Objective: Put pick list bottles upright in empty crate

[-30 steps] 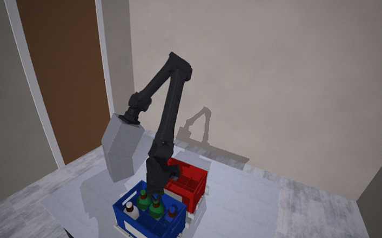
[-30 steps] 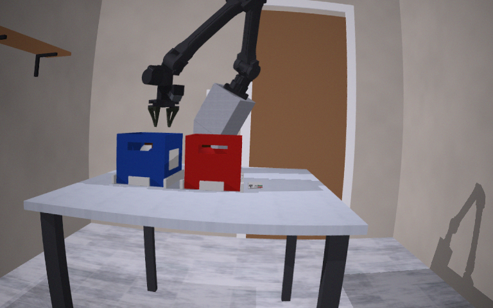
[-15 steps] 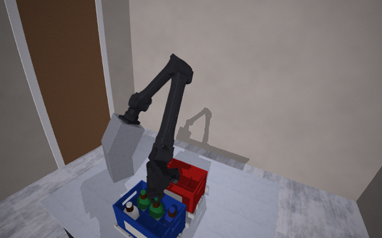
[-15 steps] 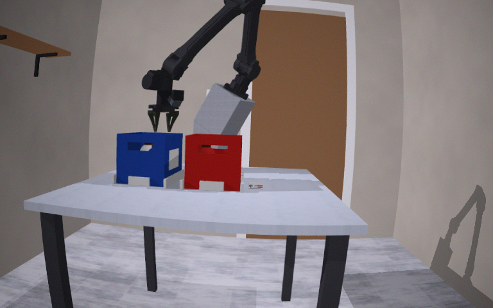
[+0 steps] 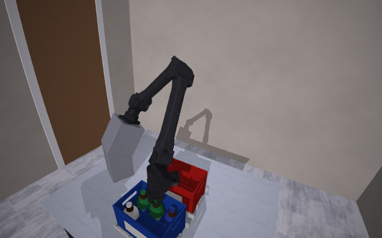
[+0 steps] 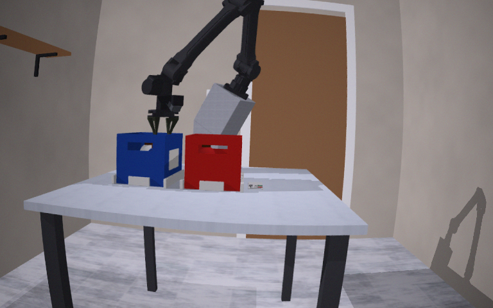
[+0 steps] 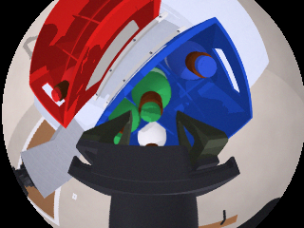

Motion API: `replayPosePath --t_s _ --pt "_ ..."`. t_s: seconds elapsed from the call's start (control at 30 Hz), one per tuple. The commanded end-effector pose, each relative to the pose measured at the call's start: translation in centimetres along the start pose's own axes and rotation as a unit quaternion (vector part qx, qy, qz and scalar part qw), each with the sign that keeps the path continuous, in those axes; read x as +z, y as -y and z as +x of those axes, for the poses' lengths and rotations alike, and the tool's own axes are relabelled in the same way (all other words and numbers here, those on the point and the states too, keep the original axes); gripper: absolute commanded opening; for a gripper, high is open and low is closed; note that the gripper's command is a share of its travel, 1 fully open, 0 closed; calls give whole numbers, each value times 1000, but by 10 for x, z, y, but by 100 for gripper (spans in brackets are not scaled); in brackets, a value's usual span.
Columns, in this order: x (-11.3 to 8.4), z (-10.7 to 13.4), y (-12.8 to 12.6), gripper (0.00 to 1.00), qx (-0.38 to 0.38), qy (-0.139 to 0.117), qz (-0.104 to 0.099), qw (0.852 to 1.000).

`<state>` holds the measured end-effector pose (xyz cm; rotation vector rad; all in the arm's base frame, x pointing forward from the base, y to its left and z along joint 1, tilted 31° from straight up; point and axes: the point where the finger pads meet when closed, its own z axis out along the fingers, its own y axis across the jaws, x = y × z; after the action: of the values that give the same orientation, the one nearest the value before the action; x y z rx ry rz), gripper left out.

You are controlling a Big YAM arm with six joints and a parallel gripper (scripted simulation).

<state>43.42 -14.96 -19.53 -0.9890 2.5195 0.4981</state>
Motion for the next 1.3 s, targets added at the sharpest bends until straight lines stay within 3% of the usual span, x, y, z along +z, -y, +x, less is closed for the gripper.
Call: replayPosePath --t_s 0.0,0.4,1.27 --pt "14 -8 8 61 -5 2 3 1000" --pt "31 -8 7 61 -4 2 2 1000" --pt "36 -5 -3 61 0 -1 -4 1000"
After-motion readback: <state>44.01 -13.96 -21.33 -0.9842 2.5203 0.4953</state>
